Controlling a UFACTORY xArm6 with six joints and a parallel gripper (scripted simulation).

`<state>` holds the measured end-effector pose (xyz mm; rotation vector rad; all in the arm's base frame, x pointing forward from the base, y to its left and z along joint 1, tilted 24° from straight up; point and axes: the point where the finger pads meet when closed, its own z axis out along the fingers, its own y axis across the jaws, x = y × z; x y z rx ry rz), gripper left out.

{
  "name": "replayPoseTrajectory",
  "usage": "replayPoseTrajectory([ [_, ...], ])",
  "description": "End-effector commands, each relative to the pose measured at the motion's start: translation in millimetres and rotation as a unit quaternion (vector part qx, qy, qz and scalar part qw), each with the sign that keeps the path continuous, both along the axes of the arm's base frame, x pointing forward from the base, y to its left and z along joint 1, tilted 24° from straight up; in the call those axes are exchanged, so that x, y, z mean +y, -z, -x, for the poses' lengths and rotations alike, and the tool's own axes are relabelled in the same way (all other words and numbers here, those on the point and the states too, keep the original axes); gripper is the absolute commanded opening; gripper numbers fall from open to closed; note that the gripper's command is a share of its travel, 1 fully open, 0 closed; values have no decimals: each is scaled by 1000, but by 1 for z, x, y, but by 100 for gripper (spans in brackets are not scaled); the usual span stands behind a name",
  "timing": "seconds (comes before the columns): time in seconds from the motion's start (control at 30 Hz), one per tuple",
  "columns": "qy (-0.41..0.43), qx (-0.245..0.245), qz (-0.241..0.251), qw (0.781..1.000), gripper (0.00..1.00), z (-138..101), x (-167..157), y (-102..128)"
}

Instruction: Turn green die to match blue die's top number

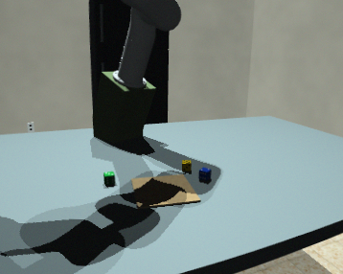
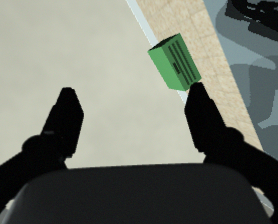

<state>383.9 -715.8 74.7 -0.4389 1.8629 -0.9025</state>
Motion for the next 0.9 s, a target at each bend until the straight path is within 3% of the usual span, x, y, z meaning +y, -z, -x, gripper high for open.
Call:
replayPoseTrajectory([
  [0.0,1,-1,2,1000,100,1,-2,-3],
  [0.63,-2,3,3,1000,100,-2,1,-3],
  [0.77,-32,39,12,999,100,-21,28,1],
  [0.87,-82,97,31,991,100,-47,75,6],
])
